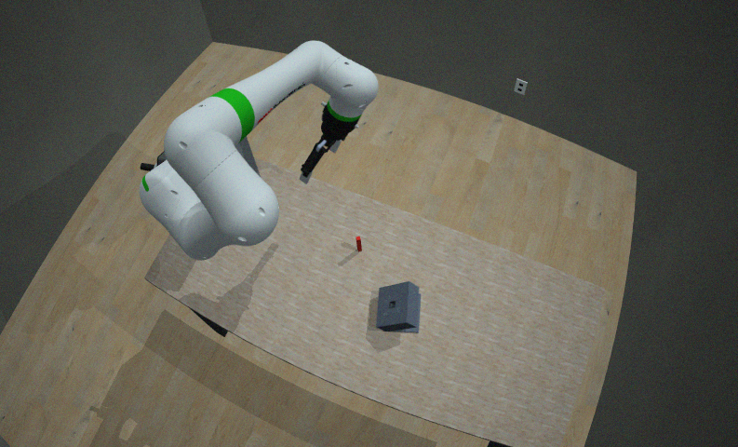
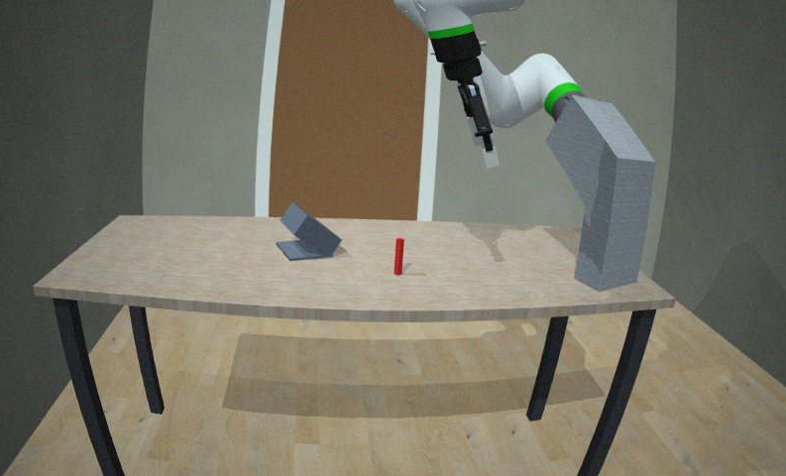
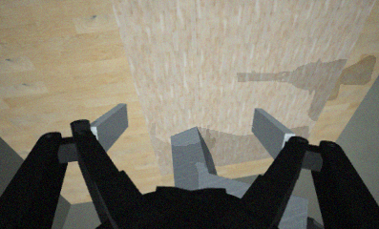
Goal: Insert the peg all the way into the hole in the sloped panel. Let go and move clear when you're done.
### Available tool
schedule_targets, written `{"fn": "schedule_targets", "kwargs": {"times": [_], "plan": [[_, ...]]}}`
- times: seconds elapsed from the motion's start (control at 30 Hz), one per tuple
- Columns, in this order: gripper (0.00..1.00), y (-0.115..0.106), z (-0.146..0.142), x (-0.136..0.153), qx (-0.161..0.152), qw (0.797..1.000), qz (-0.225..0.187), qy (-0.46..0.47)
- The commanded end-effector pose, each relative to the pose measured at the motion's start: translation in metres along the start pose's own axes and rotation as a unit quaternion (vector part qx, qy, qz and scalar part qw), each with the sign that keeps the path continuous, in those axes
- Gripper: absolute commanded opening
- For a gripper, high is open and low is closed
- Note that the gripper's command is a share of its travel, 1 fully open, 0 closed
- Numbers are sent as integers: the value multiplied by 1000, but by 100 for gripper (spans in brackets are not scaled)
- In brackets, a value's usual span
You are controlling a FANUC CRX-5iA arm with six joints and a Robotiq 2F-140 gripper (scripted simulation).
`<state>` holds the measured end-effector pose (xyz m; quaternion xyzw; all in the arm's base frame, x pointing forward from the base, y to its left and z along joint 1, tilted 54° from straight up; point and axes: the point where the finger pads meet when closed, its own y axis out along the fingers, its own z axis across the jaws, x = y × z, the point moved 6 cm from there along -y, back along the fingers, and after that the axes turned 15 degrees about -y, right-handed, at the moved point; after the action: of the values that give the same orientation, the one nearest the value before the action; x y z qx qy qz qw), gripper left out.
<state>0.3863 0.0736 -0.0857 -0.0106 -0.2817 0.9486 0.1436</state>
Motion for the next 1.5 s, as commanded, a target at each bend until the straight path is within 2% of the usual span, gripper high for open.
{"fn": "schedule_targets", "kwargs": {"times": [0.0,0.57,0.9,1.03,1.1,1.27,1.47], "plan": [[100,0,0,0,0,1000,0,0],[100,0,1,-2,0,1000,1,-2],[100,36,40,-75,5,991,67,-116],[100,49,53,-98,10,982,90,-164],[100,49,53,-98,10,982,90,-164],[100,66,69,-127,20,964,122,-236],[100,86,83,-147,29,937,149,-314]]}}
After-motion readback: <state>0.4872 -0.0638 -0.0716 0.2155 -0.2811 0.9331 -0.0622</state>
